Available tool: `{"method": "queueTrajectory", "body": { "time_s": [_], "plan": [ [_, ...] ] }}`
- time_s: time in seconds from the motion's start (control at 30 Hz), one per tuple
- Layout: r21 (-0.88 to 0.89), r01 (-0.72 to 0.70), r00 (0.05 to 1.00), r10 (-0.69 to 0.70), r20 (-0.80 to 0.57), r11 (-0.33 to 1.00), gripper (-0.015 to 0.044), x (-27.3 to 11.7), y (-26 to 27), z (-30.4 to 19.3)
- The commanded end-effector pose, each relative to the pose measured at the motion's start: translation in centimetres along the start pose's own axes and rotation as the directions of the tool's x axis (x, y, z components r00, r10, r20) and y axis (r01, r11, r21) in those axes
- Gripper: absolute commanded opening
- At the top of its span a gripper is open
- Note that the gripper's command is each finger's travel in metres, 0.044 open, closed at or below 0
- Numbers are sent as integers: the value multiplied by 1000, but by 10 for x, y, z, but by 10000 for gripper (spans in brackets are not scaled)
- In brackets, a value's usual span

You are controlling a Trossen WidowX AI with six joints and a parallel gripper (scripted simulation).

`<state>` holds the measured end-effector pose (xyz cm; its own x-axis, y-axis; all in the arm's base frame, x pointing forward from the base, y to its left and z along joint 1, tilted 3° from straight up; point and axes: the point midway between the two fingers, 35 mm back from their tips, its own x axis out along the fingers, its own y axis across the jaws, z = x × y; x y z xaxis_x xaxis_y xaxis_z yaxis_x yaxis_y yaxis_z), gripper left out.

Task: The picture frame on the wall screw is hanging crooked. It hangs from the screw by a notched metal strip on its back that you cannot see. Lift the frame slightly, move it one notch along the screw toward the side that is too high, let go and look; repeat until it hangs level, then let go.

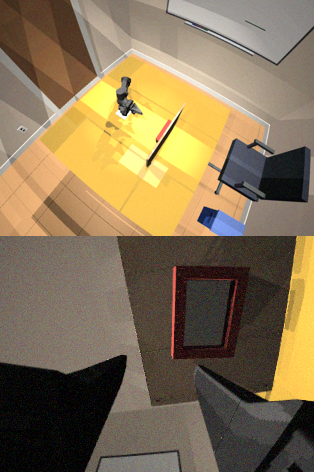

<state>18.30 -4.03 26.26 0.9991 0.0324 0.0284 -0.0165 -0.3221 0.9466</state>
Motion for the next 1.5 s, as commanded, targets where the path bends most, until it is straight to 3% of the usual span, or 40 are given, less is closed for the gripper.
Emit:
{"method": "queueTrajectory", "body": {
  "time_s": [0.0,1.27,1.47],
  "plan": [
    [3,0,1000,0,-2,1000,260,0,0,-1],
    [3,0,1000,0,-2,1000,260,0,0,-1],
    [-72,-6,1000,5,-3,997,260,31,-8,17]
  ]
}}
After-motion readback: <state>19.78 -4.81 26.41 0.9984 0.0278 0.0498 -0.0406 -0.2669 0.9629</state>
